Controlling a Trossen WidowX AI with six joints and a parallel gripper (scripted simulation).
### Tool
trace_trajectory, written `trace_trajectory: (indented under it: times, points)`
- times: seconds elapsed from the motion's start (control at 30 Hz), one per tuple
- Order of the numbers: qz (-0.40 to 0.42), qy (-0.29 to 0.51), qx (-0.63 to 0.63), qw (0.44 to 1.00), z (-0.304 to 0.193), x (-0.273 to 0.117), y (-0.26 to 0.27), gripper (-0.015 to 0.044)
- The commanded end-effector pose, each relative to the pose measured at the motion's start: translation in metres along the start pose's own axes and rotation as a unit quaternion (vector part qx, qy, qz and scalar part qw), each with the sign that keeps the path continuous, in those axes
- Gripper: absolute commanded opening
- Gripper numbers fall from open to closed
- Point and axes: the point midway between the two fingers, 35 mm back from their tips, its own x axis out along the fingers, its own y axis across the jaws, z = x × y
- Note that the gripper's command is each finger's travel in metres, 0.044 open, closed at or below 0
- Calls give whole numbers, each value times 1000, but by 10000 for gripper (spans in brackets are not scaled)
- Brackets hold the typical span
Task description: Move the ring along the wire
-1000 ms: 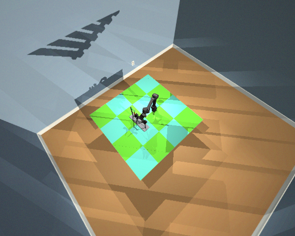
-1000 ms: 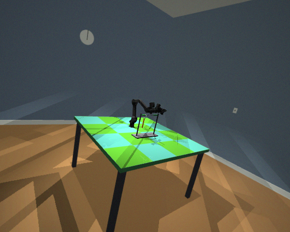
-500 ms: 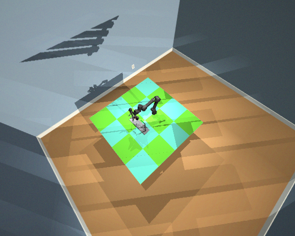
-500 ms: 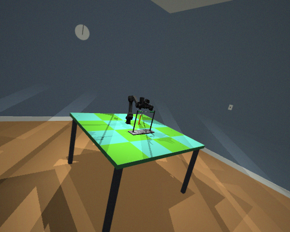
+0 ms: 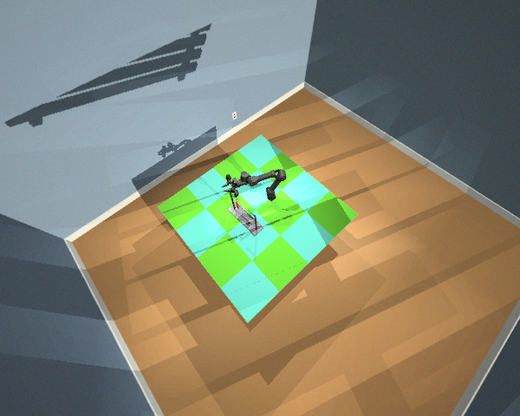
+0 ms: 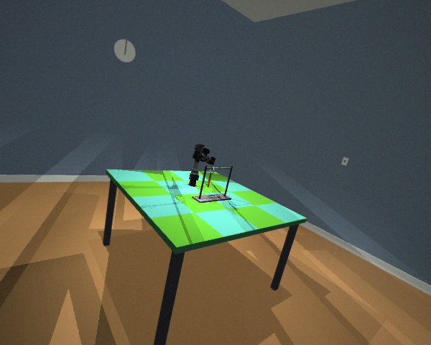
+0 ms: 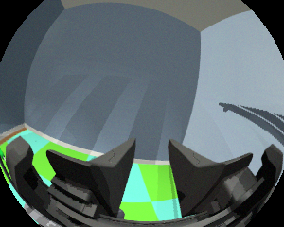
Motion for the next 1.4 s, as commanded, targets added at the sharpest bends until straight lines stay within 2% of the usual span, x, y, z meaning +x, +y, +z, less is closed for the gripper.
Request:
trace_trajectory:
  times: [0.0,0.17,0.37,0.73,0.97,1.13,1.37]
  points:
    - [-19,16,9,1000,-10,-14,-19,160]
    - [-6,47,20,999,-37,-30,-20,160]
    - [37,102,57,993,-96,-64,-2,160]
    - [110,175,159,965,-183,-139,48,160]
    - [147,188,224,945,-213,-181,84,160]
    - [157,183,230,943,-214,-186,91,160]
    - [158,177,167,957,-202,-162,92,160]
